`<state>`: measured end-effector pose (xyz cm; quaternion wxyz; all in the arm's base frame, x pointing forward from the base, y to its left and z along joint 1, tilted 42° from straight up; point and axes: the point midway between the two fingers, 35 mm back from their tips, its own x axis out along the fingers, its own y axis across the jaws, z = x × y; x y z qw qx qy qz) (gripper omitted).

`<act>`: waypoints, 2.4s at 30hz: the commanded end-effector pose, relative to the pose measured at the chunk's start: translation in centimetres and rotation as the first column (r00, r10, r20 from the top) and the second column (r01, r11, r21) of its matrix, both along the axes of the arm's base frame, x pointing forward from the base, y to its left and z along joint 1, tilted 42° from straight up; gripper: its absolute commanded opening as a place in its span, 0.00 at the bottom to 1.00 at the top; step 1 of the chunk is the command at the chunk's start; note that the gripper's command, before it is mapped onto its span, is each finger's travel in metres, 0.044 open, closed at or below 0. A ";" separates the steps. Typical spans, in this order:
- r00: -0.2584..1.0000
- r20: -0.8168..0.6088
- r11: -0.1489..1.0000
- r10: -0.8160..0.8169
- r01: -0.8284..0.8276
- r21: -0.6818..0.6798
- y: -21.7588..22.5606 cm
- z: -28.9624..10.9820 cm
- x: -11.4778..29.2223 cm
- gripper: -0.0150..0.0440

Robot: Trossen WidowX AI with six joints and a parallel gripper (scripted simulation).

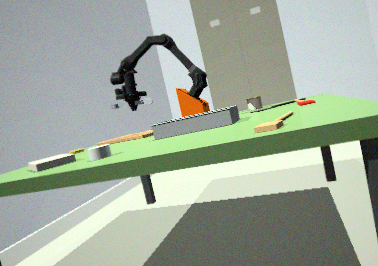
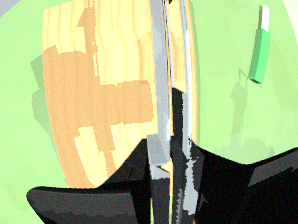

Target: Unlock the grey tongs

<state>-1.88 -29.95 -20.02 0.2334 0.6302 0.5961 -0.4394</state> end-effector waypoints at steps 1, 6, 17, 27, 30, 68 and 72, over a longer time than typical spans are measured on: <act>1.000 -0.017 0.997 0.022 -0.023 -0.075 -0.4 -0.2 0.1 0.00; 0.999 -0.032 0.989 0.044 -0.048 -0.141 -0.3 -0.5 0.1 0.00; 0.994 -0.070 0.954 0.078 -0.095 -0.285 -0.1 -0.9 0.3 0.00; 0.989 -0.107 0.904 0.098 -0.133 -0.407 0.2 -0.7 0.5 0.00; 0.988 -0.119 0.885 0.102 -0.144 -0.443 0.3 -0.6 0.5 0.00; 0.974 -0.204 0.684 0.103 -0.218 -0.696 2.1 2.6 0.8 0.00; 0.974 -0.204 0.684 0.103 -0.218 -0.696 2.1 2.6 0.8 0.00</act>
